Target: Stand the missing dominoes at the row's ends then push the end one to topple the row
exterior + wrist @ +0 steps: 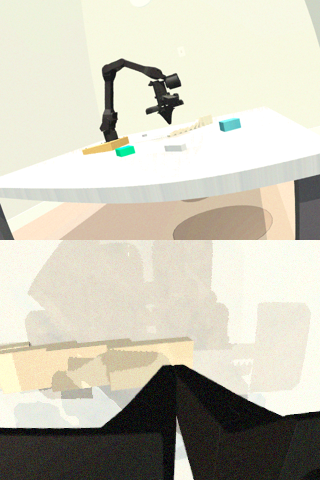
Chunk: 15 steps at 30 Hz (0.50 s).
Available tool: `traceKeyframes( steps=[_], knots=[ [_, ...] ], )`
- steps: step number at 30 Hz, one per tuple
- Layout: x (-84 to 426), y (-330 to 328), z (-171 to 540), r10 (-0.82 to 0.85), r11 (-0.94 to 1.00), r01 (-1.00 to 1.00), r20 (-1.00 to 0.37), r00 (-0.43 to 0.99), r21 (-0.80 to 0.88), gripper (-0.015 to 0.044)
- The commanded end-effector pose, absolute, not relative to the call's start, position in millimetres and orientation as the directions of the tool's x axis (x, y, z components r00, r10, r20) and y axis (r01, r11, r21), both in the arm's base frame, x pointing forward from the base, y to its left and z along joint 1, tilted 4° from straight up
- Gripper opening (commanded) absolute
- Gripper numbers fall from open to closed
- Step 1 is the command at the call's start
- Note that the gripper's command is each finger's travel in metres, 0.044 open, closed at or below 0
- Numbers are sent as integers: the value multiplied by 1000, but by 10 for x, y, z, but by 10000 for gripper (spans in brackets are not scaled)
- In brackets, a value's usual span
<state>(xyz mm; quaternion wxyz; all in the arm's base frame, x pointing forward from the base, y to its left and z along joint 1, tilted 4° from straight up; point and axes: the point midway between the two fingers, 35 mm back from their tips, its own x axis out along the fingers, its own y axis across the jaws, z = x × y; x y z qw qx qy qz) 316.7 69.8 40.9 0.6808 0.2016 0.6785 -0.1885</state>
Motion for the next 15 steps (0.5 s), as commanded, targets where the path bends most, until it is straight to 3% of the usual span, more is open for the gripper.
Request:
traceKeyframes(
  steps=[1, 15],
  knots=[
    [3110, 820, 588, 13, 837, 546, -999, -45, -13, 0],
    [3104, 828, 601, 13, 837, 548, -999, -50, -17, 0]
  ],
)
